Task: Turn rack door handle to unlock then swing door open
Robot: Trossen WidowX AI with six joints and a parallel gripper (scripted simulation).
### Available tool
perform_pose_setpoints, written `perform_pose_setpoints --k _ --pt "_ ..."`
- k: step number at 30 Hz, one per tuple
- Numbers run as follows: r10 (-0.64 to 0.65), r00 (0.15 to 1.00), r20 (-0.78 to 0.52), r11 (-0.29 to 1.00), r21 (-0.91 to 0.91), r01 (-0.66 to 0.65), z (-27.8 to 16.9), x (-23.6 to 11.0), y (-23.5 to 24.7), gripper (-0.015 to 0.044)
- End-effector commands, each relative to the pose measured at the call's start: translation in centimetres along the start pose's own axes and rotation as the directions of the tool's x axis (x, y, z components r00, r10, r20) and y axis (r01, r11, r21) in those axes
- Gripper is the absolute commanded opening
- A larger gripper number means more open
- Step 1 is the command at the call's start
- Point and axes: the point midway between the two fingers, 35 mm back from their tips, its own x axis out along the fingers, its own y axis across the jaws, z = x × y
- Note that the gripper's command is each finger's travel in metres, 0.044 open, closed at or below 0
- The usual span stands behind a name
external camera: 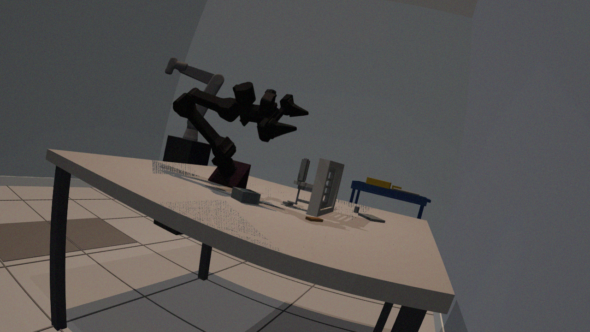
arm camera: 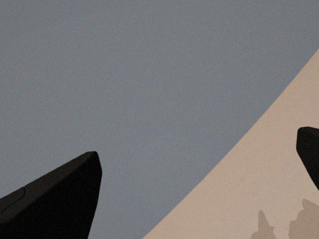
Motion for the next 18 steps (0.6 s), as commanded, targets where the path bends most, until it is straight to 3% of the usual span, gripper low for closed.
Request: perform_pose_setpoints --k 1,4,18 --pt "-0.001 1.0 -0.005 1.0 0.002 0.001 -0.1 0.1 0.0 0.0374" --pt "-0.009 0.997 -0.077 1.0 0.026 0.011 -1.0 0.9 0.2 0.0298" --pt "-0.07 0.876 -0.477 0.991 0.065 0.114 -7.0 3.7 2.1 0.0298"
